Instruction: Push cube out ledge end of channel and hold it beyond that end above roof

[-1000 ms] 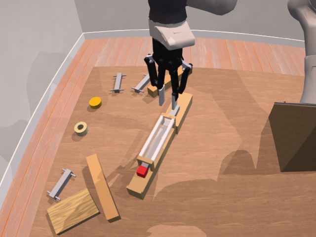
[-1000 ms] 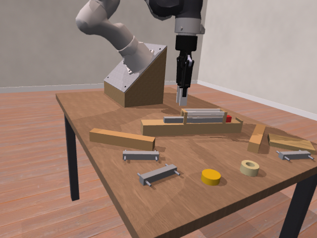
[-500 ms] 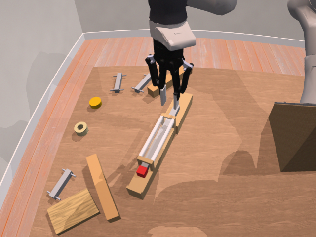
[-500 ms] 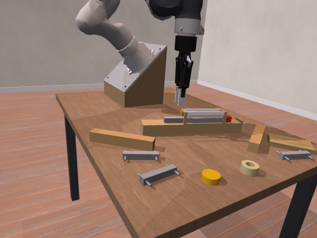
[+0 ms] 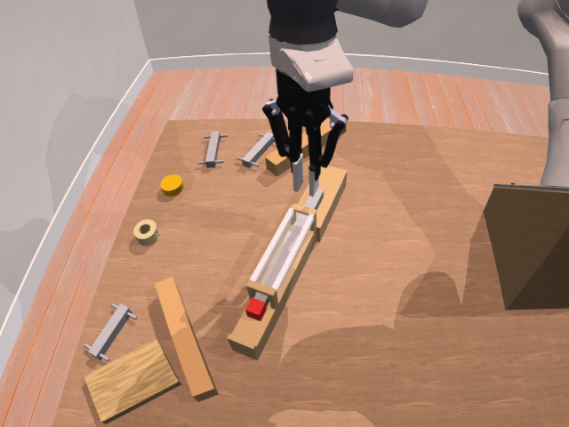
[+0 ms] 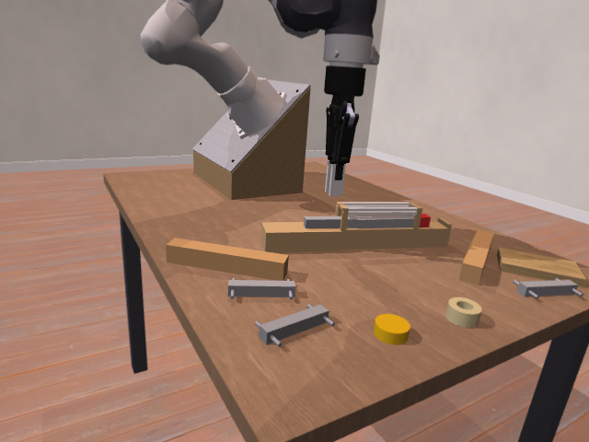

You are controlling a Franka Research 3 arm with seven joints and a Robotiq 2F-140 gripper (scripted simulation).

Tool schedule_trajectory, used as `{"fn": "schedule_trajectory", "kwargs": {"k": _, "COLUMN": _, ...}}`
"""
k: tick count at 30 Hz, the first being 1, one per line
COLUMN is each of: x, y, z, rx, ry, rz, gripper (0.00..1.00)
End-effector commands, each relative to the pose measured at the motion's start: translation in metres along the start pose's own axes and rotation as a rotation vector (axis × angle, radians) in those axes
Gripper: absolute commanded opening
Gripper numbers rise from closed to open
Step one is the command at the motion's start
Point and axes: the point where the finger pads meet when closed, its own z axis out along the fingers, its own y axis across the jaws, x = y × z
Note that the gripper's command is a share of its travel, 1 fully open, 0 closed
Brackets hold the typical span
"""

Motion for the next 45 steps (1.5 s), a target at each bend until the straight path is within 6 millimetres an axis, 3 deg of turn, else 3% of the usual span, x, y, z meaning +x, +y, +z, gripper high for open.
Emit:
{"fn": "schedule_trajectory", "kwargs": {"k": 1, "x": -0.002, "y": -0.001, "z": 0.0, "rx": 0.004, "ry": -0.003, "rz": -0.002, "gripper": 0.0}}
{"fn": "schedule_trajectory", "kwargs": {"k": 3, "x": -0.018, "y": 0.0, "z": 0.0, "rx": 0.003, "ry": -0.003, "rz": -0.002, "gripper": 0.0}}
{"fn": "schedule_trajectory", "kwargs": {"k": 6, "x": -0.063, "y": -0.002, "z": 0.0, "rx": 0.003, "ry": -0.003, "rz": -0.002, "gripper": 0.0}}
{"fn": "schedule_trajectory", "kwargs": {"k": 8, "x": -0.078, "y": -0.004, "z": 0.0, "rx": 0.004, "ry": -0.003, "rz": -0.002, "gripper": 0.0}}
{"fn": "schedule_trajectory", "kwargs": {"k": 12, "x": -0.079, "y": -0.004, "z": 0.005, "rx": 0.004, "ry": -0.003, "rz": -0.002, "gripper": 0.0}}
{"fn": "schedule_trajectory", "kwargs": {"k": 16, "x": -0.079, "y": -0.004, "z": 0.03, "rx": 0.004, "ry": -0.003, "rz": -0.002, "gripper": 0.0}}
{"fn": "schedule_trajectory", "kwargs": {"k": 21, "x": -0.079, "y": -0.004, "z": 0.044, "rx": 0.004, "ry": -0.003, "rz": -0.002, "gripper": 0.0}}
{"fn": "schedule_trajectory", "kwargs": {"k": 45, "x": -0.078, "y": -0.004, "z": 0.07, "rx": 0.004, "ry": -0.003, "rz": -0.002, "gripper": 0.0}}
